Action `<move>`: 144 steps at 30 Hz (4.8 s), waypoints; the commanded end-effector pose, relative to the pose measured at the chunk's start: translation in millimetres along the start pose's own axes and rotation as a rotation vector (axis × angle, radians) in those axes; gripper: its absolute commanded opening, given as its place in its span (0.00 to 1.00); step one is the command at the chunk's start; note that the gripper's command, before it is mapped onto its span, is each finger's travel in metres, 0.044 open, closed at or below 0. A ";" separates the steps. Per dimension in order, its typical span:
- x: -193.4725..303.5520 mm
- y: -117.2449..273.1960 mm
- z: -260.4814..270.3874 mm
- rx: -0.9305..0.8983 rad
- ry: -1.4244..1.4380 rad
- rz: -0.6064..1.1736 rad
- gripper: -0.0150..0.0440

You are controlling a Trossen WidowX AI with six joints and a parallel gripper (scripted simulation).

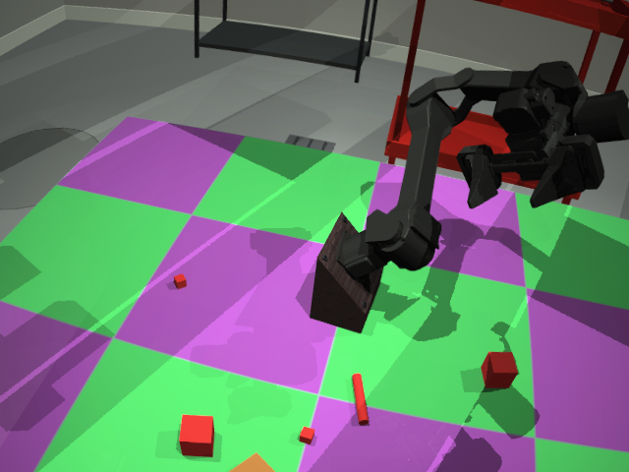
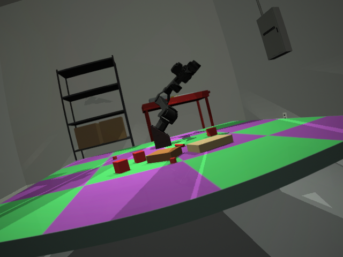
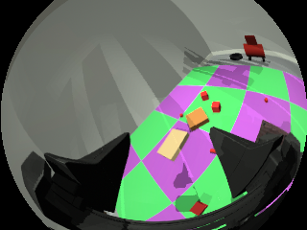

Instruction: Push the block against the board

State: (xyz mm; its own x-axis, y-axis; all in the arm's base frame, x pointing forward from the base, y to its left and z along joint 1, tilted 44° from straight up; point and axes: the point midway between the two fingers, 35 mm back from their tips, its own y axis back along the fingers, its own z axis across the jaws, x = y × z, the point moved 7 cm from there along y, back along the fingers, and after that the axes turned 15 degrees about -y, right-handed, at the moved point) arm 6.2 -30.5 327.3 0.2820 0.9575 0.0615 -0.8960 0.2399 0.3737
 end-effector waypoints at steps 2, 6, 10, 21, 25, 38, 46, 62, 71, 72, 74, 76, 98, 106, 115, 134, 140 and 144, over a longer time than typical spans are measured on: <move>0.0 0.0 0.0 0.000 0.000 0.000 0.84; 6.1 -7.4 5.2 0.037 0.079 0.003 0.67; 15.6 -20.3 12.7 0.097 0.201 0.013 0.49; 38.8 -63.8 29.3 0.273 0.521 0.080 0.25; 45.4 -82.7 33.4 0.337 0.631 0.123 0.25; 53.4 -151.7 34.3 0.542 0.888 0.298 0.25; 52.4 -192.9 29.7 0.608 1.047 0.450 0.25; 31.7 -285.3 -5.3 0.606 1.341 0.851 0.25; 16.8 -329.1 -33.9 0.484 1.476 1.115 0.25; 14.9 -333.7 -37.6 0.465 1.488 1.143 0.25; 10.8 -342.9 -45.7 0.423 1.512 1.198 0.25; 6.6 -351.8 -54.2 0.375 1.535 1.251 0.25; -37.5 -416.9 -158.3 -0.258 1.677 1.547 0.25; -3.9 -428.7 -196.1 -0.260 1.675 1.547 0.25; 0.6 -430.0 -195.8 -0.260 1.675 1.547 0.25; 15.2 -434.1 -181.4 -0.259 1.676 1.547 0.25; 19.9 -435.2 -176.9 -0.259 1.676 1.547 0.25; 22.9 -436.0 -173.9 -0.259 1.676 1.546 0.25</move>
State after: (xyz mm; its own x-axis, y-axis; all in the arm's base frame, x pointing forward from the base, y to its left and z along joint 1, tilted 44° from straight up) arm 339.7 -88.0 1.0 -0.7467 -0.4176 -0.5177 -0.1252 -0.6762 0.7260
